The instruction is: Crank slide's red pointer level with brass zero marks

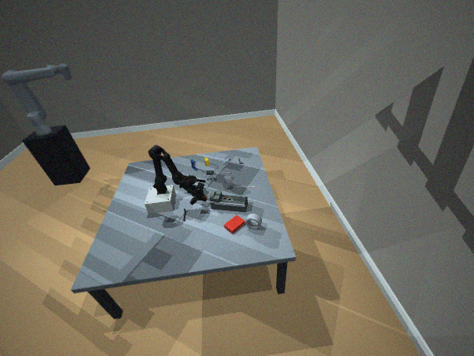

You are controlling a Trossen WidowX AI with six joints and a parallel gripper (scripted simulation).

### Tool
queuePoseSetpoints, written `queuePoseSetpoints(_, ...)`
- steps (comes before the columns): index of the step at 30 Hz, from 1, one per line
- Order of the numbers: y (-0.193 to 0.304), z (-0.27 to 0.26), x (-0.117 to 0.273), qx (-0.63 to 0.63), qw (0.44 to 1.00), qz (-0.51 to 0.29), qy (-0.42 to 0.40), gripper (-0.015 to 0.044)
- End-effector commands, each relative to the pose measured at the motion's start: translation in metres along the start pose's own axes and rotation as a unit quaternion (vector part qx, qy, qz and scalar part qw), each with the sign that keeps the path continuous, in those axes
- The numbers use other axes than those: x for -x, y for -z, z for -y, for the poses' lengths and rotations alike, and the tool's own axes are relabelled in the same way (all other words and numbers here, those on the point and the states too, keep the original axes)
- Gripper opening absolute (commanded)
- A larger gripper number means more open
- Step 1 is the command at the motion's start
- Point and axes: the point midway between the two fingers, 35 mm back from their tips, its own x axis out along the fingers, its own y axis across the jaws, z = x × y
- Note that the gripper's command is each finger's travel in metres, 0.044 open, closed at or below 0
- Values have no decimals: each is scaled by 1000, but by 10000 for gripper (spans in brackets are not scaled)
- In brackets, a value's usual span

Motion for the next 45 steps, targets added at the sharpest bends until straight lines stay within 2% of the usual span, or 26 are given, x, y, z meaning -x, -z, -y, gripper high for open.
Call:
queuePoseSetpoints(1,6,2,-6,1,1000,-3,1,0)
queuePoseSetpoints(45,27,-34,-27,-1,1000,-3,0,0)
